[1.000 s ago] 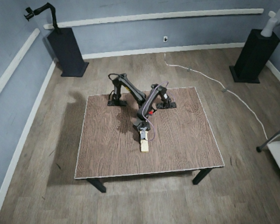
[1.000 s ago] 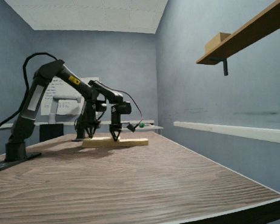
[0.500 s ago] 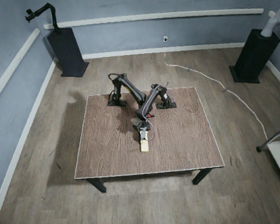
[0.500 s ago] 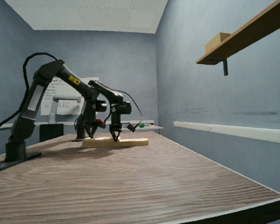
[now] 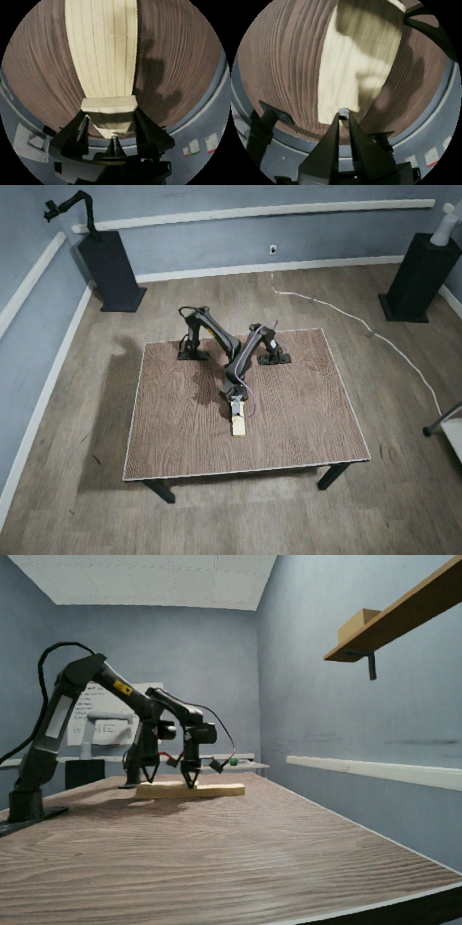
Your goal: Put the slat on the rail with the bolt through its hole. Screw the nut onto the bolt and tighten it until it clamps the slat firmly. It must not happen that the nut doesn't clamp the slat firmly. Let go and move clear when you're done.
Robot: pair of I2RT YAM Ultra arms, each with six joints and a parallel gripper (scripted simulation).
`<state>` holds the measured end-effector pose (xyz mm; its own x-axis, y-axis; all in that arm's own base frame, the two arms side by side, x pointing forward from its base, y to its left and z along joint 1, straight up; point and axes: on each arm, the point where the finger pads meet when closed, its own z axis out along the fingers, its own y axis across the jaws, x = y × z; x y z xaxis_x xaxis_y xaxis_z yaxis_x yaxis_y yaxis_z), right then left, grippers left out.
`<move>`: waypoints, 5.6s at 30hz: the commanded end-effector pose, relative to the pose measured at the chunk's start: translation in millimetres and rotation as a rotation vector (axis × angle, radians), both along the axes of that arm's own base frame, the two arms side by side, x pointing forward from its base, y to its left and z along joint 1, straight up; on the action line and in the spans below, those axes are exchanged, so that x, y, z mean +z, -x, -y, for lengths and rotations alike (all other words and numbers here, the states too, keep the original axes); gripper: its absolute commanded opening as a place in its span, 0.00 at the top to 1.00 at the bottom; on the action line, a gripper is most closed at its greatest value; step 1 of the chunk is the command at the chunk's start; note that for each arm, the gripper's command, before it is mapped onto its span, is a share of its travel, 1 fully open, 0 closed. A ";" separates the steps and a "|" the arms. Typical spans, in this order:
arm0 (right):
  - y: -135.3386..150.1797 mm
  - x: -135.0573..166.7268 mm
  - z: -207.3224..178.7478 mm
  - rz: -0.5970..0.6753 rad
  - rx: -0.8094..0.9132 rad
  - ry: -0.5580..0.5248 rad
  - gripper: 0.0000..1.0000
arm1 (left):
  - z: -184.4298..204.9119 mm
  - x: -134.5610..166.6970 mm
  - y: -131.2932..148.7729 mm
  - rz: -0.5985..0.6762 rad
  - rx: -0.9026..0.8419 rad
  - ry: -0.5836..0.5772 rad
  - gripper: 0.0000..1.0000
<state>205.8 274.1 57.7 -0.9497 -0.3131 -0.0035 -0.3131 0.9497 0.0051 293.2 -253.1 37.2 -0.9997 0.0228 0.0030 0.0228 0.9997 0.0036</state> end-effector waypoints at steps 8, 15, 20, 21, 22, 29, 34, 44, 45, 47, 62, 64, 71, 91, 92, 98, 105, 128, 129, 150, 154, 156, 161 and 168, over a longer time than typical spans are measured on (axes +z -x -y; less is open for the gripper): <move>-2.5 -9.1 3.8 0.000 -0.514 0.003 0.88 | 1.9 5.3 -2.3 0.013 0.000 0.011 0.28; -2.5 -9.2 3.8 -0.001 -0.714 0.002 0.88 | 1.9 5.3 -2.3 0.013 0.000 0.011 0.28; -2.5 -9.2 3.8 -0.003 -0.914 0.002 0.88 | 1.9 5.3 -2.3 0.013 0.000 0.011 0.28; -2.5 -9.2 3.8 -0.003 -0.954 0.001 0.88 | 1.9 5.3 -2.3 0.013 0.000 0.011 0.28; -2.5 -9.2 3.8 -0.003 -0.993 0.001 0.88 | 1.9 5.3 -2.3 0.013 0.000 0.011 0.28; -2.5 -9.3 3.8 -0.004 -1.193 0.001 0.88 | 1.9 5.3 -2.3 0.013 0.000 0.011 0.28; -2.5 -9.3 3.9 -0.005 -1.333 0.000 0.88 | 1.9 5.3 -2.3 0.013 0.000 0.011 0.28; -2.5 -9.3 3.9 -0.005 -1.333 0.000 0.88 | 1.9 5.3 -2.3 0.013 0.000 0.011 0.28; -2.5 -9.3 3.9 -0.005 -1.333 0.000 0.88 | 1.9 5.3 -2.3 0.013 0.000 0.011 0.28; -2.5 -9.3 3.9 -0.005 -1.333 0.000 0.88 | 1.9 5.3 -2.3 0.013 0.000 0.011 0.28; -1.4 -3.6 1.8 -0.005 -1.319 -0.008 0.88 | 1.9 5.3 -2.3 0.013 0.000 0.011 0.28; -1.5 -4.1 1.9 -0.005 -1.320 -0.007 0.88 | 1.9 5.3 -2.3 0.013 0.000 0.011 0.28; -2.0 2.4 -3.1 -0.010 -1.309 -0.023 0.66 | 1.9 5.3 -2.3 0.013 0.000 0.011 0.28; -2.1 3.4 -2.8 -0.003 -0.902 -0.020 0.66 | 1.6 4.6 -1.9 0.011 0.000 0.009 0.28; -2.1 3.6 -2.8 -0.002 -0.857 -0.019 0.66 | 1.6 4.6 -1.9 0.011 0.000 0.009 0.28; -2.2 4.3 -2.6 0.001 -0.612 -0.017 0.66 | 1.6 4.6 -1.9 0.011 0.000 0.009 0.28; -2.3 5.1 -2.4 0.005 -0.296 -0.015 0.66 | 1.6 4.6 -1.9 0.011 0.000 0.009 0.28; -2.6 7.3 -1.8 0.017 0.717 -0.005 0.66 | 1.6 4.6 -1.9 0.011 0.000 0.009 0.28; -2.6 7.3 -1.8 0.017 0.717 -0.005 0.66 | 1.6 4.6 -1.9 0.011 0.000 0.009 0.28; -2.7 9.2 -1.2 0.020 1.661 0.007 0.66 | 1.6 4.6 -1.9 0.011 0.000 0.009 0.28; -2.7 9.2 -1.2 0.017 1.803 0.005 0.66 | 1.6 4.6 -1.9 0.011 0.000 0.009 0.28; -2.7 9.2 -1.2 0.017 1.803 0.005 0.66 | 1.6 4.6 -1.9 0.011 0.000 0.009 0.28; -2.7 9.2 -1.2 0.017 1.803 0.005 0.66 | 1.6 4.6 -1.9 0.011 0.000 0.009 0.28; -2.7 9.2 -1.2 0.017 1.803 0.005 0.66 | 1.6 4.6 -1.9 0.011 0.000 0.009 0.28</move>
